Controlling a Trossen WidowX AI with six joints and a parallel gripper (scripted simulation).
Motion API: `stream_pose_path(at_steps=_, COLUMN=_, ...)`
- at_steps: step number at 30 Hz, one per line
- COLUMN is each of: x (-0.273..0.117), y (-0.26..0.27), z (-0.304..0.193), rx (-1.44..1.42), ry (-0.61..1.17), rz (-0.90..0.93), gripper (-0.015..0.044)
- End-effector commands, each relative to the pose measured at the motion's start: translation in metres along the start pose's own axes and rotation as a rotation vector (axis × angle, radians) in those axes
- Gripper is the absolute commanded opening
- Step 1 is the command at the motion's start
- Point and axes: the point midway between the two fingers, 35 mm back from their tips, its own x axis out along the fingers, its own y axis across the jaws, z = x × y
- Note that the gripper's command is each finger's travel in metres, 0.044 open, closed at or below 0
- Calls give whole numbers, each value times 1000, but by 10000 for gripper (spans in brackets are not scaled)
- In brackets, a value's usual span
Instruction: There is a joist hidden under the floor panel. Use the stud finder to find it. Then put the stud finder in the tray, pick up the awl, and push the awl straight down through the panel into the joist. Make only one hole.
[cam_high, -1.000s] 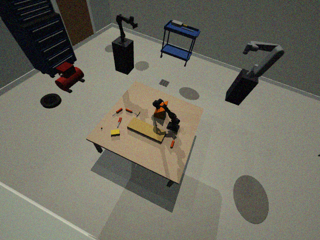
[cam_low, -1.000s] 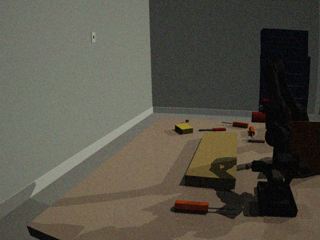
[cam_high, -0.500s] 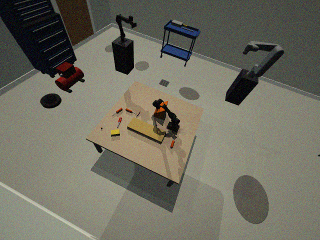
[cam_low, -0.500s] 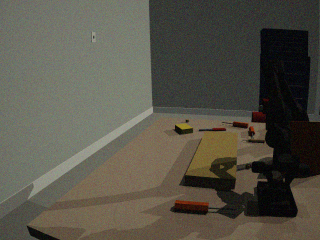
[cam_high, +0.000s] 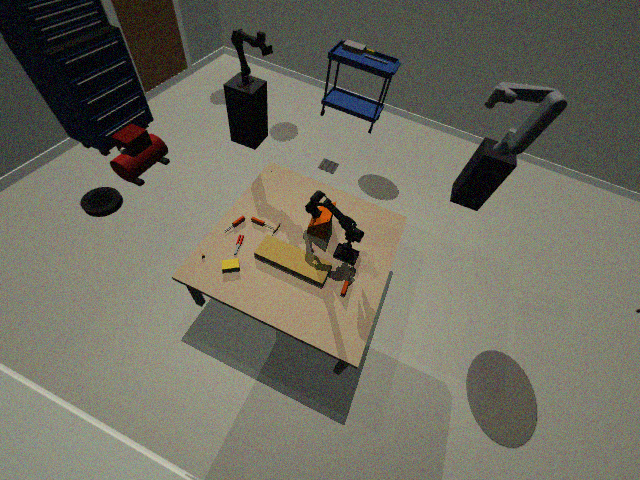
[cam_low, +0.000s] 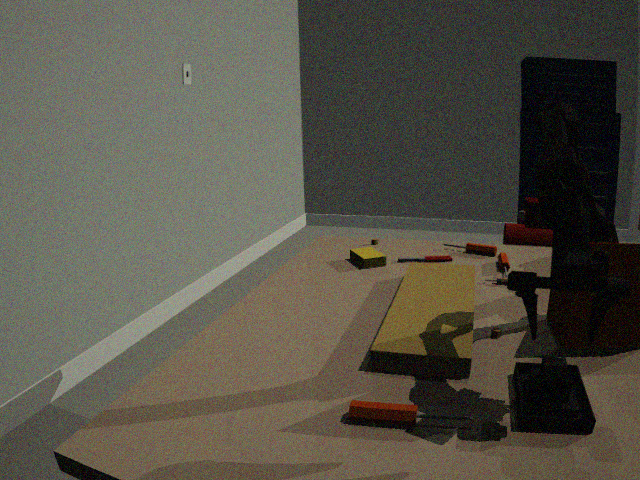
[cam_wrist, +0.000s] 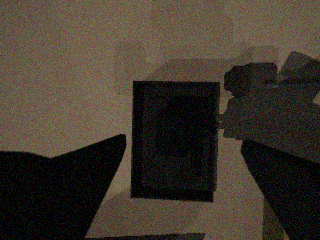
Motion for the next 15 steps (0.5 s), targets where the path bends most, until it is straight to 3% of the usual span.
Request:
stream_pose_path(at_steps=1, x=0, y=-10, z=-9, rx=78, ry=2, rz=10, gripper=440)
stream_pose_path(at_steps=9, x=-41, y=-107, z=-89, rx=896, ry=-86, rz=51, gripper=440)
stream_pose_path(at_steps=15, x=-49, y=-140, z=-171, rx=1372, ry=-86, rz=68, gripper=440)
